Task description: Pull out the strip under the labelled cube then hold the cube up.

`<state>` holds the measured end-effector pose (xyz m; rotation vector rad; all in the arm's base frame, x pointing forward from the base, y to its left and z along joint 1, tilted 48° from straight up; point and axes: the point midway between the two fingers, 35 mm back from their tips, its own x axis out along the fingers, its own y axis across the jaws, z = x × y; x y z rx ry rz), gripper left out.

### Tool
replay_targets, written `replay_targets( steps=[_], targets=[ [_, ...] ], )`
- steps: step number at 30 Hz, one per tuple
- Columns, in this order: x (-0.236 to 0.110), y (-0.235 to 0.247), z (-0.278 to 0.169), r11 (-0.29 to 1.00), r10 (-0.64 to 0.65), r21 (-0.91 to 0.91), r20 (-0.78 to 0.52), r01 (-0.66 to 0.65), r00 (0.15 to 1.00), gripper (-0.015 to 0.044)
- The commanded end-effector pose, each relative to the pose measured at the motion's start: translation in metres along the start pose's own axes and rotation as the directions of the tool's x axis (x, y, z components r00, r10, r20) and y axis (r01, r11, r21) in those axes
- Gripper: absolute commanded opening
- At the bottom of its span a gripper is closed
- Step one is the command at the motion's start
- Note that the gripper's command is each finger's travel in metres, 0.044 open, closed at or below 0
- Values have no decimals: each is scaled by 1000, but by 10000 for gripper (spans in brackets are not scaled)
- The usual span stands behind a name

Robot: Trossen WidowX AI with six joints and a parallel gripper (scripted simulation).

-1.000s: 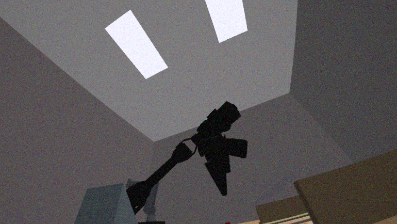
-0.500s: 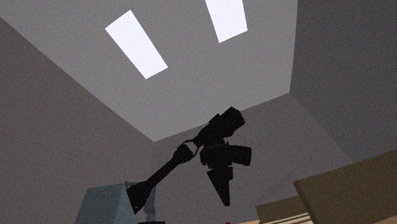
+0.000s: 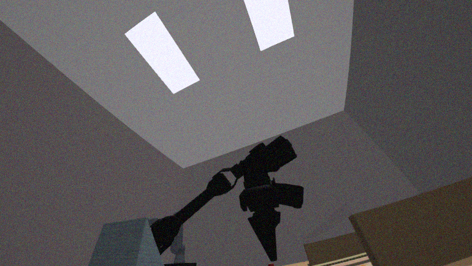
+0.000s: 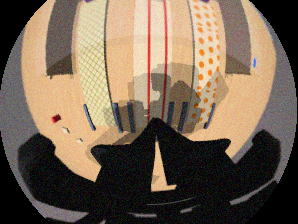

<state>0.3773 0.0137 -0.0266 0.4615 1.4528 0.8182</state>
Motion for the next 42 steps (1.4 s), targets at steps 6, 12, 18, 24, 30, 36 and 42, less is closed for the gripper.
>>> replay_targets(
  steps=[6, 12, 18, 24, 30, 36, 42],
  targets=[
    [17, 3, -1, 1000, 7, 2, -3, -7, 1000, 0],
    [24, 4, -2, 1000, 8, 2, -3, -8, 1000, 0],
    [24, 4, -2, 1000, 8, 2, -3, -8, 1000, 0],
    [24, 4, -2, 1000, 8, 2, -3, -8, 1000, 0],
    [25, 4, -2, 1000, 8, 2, -3, -8, 1000, 0],
    [25, 4, -2, 1000, 8, 2, -3, -8, 1000, 0],
    [25, 4, -2, 1000, 8, 2, -3, -8, 1000, 0]
  ],
)
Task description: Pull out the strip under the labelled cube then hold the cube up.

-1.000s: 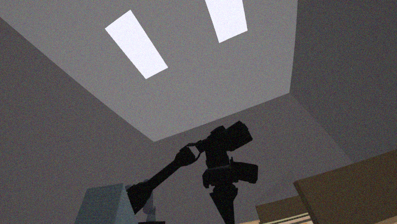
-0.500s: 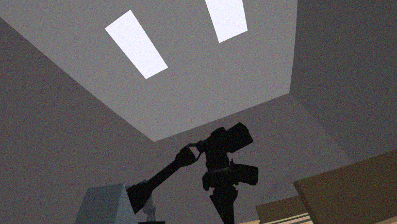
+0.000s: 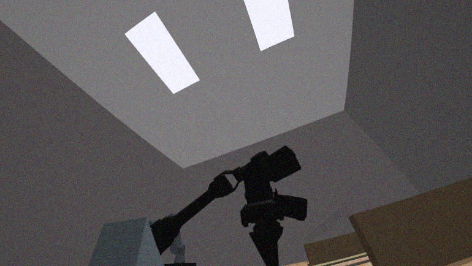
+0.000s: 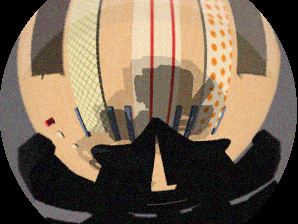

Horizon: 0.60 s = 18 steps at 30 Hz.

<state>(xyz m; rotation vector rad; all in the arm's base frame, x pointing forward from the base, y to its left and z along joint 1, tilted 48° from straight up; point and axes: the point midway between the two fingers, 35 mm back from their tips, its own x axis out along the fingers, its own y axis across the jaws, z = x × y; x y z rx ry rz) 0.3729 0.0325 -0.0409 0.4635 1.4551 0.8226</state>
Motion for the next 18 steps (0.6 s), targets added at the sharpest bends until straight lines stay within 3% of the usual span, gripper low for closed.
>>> replay_targets(
  steps=[1, 18],
  targets=[
    [2, 1, 0, 1000, 4, 2, 0, -4, 1000, 0],
    [3, 1, 0, 1000, 4, 2, 0, -4, 1000, 0]
  ],
)
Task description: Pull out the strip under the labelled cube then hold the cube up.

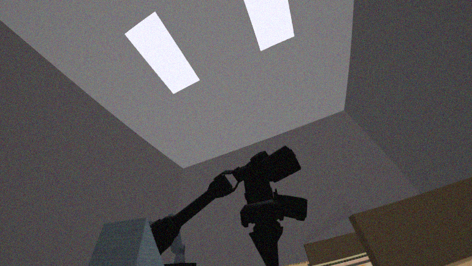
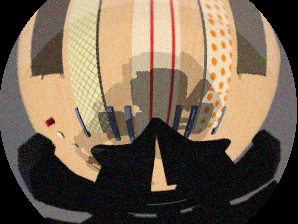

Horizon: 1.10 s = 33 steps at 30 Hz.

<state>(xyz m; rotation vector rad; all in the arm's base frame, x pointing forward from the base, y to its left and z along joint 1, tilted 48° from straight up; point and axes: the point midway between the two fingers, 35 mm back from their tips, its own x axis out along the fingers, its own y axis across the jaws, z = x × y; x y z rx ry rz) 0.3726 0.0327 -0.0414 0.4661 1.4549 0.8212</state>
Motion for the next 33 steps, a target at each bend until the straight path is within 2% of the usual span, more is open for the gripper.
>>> replay_targets(
  steps=[1, 19, 33],
  targets=[
    [3, 1, 1, 1000, 3, 0, -1, -3, 1000, 0],
    [4, 1, 0, 1000, 3, 0, -1, -3, 1000, 0],
    [5, -1, -20, 1000, 3, 0, -2, -3, 1000, 0]
  ],
)
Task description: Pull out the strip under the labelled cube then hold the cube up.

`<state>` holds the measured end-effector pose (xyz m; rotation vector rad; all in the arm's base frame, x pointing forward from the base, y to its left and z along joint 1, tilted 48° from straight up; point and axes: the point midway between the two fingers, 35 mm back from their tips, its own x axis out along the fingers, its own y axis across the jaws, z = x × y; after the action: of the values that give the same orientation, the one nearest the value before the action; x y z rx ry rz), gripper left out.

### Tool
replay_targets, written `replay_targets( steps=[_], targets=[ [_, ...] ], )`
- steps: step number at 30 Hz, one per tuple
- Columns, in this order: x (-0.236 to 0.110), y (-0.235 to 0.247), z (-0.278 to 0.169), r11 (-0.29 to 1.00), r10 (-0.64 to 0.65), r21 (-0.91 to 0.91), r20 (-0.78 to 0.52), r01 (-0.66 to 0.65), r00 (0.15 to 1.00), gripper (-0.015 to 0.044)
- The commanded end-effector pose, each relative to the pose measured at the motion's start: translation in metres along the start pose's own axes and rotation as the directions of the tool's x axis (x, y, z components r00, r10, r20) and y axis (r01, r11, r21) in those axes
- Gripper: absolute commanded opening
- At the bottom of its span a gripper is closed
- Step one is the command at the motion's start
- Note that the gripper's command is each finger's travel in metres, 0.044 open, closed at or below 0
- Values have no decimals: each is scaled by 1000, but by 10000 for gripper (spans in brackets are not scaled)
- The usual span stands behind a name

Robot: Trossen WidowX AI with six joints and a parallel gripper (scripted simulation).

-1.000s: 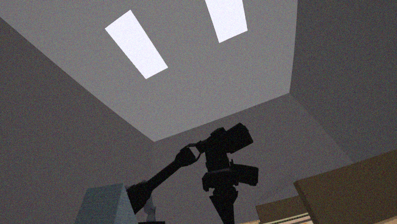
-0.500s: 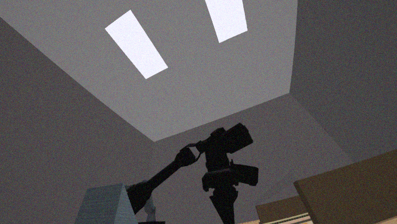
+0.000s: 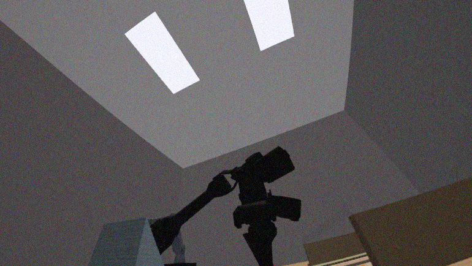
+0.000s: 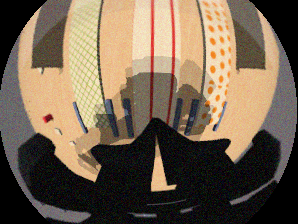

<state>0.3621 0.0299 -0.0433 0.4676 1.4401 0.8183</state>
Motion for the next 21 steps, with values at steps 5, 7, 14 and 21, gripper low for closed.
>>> replay_targets(
  steps=[5, 7, 14, 21],
  targets=[
    [5, 0, -17, 1000, 4, 4, -17, -4, 1000, 0],
    [5, 0, -20, 1000, 4, 5, -17, -4, 1000, 0],
    [5, 0, -31, 1000, 4, 5, -17, -4, 1000, 0],
    [5, -1, -42, 1000, 4, 5, -17, -4, 1000, 0]
  ],
)
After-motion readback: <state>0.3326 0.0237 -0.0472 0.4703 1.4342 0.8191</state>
